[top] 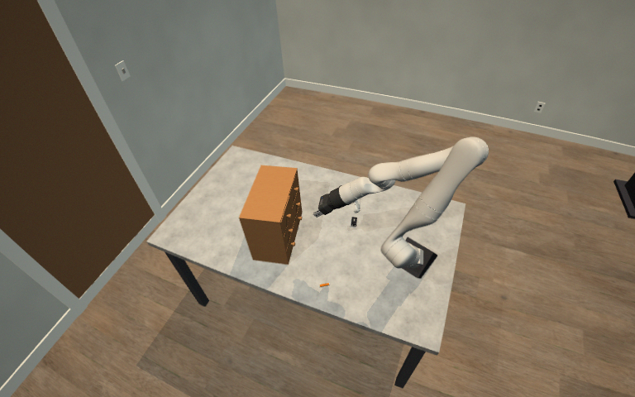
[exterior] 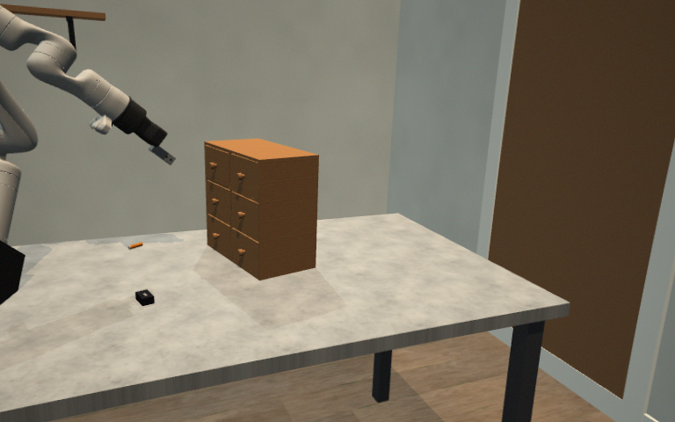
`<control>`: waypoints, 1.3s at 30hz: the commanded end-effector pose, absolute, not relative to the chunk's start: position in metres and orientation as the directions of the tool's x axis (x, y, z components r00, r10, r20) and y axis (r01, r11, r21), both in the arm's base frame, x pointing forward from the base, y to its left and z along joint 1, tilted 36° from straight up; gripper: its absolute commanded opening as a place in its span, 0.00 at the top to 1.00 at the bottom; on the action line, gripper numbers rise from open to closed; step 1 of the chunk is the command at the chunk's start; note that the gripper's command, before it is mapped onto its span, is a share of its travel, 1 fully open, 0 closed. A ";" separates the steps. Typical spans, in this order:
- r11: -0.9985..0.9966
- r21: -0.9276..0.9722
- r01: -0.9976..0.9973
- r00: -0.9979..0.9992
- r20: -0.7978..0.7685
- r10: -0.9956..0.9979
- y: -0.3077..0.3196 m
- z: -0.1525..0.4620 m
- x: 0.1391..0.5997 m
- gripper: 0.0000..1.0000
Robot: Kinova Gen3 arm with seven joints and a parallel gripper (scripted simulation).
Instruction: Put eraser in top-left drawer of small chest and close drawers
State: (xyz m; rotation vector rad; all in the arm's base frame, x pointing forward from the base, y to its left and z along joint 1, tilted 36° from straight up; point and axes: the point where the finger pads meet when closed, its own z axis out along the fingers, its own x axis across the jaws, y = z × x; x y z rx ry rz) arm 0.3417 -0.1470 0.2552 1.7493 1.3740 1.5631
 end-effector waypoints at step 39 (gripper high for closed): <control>-0.355 0.754 0.553 -0.123 0.496 0.860 -0.157 0.268 0.320 1.00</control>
